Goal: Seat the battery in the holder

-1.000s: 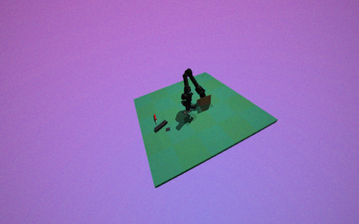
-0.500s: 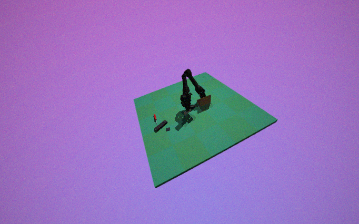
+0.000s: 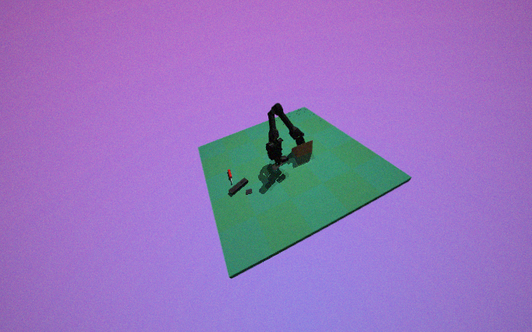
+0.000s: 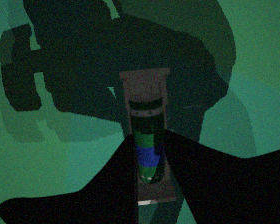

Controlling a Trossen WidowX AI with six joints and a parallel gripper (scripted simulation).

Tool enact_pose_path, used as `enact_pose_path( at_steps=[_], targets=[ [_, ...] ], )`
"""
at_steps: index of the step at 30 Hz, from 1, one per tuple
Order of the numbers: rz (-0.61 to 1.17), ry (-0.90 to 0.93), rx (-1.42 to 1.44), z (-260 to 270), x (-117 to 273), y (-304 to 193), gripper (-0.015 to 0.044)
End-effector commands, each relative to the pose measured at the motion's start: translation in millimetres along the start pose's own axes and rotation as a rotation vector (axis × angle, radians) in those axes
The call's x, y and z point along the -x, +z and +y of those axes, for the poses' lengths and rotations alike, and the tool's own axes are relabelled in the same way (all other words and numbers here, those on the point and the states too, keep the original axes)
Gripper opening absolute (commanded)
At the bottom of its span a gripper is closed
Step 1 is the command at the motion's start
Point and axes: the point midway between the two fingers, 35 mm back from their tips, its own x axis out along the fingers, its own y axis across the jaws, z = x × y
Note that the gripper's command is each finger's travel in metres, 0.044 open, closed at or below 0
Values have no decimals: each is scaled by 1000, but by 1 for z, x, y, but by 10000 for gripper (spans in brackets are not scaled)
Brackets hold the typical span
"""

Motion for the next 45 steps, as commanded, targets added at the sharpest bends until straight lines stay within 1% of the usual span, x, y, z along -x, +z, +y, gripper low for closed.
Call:
enact_pose_path(
  at_steps=[1,45],
  targets=[
    [37,6,3,2,-3,-4,63],
    [258,8,-20,-3,-5,3,63]
  ],
)
